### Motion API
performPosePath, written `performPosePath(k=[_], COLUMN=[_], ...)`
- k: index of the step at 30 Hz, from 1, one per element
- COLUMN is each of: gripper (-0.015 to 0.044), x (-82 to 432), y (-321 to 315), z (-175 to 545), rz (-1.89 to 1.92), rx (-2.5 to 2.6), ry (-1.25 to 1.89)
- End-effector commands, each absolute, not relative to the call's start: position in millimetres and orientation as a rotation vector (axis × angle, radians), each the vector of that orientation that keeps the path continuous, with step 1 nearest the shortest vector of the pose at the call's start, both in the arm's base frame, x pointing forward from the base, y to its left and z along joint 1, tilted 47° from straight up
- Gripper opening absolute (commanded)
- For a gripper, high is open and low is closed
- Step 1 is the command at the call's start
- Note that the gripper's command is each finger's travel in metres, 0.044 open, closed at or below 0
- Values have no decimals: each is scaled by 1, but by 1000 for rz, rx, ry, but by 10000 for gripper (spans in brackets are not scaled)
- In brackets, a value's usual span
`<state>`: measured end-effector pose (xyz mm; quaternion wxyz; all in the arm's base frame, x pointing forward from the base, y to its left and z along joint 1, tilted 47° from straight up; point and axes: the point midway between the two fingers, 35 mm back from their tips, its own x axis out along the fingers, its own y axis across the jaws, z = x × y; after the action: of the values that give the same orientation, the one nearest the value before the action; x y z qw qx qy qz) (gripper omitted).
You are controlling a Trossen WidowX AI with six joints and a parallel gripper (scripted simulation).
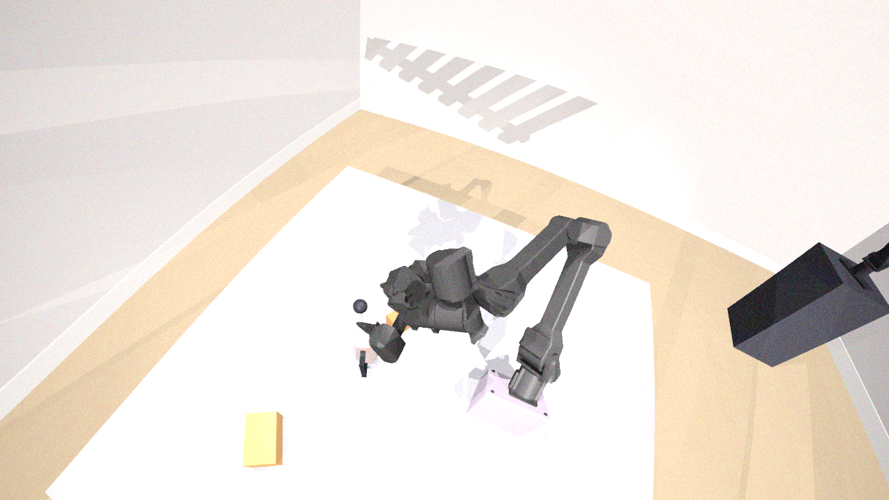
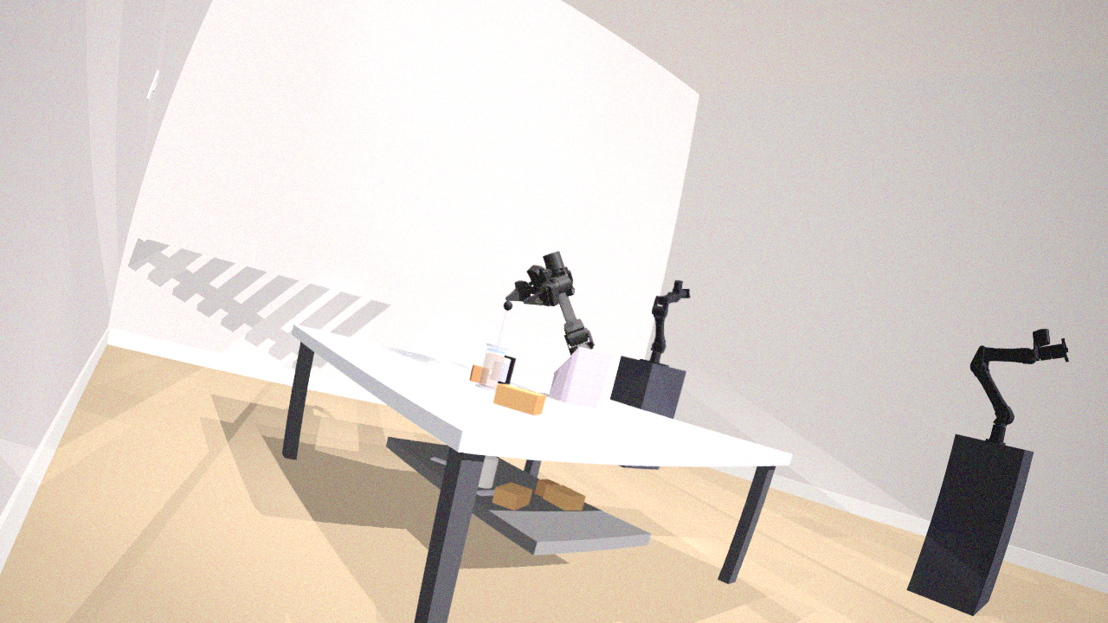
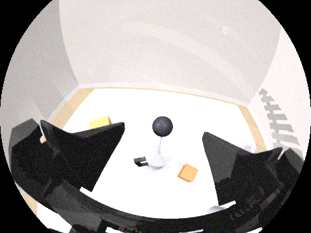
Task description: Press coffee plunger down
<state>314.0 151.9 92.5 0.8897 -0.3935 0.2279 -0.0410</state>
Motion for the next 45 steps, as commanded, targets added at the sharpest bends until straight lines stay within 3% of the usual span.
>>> performPosePath(k=[1,19,31,45], gripper=[440,440,125,115], x=[319,341,341,342], y=[150,143,143,140], z=[87,78,78,75], rz=[-80,-82,-82,-82], rx=[-826,-827,-827,-827], ry=[481,476,476,477])
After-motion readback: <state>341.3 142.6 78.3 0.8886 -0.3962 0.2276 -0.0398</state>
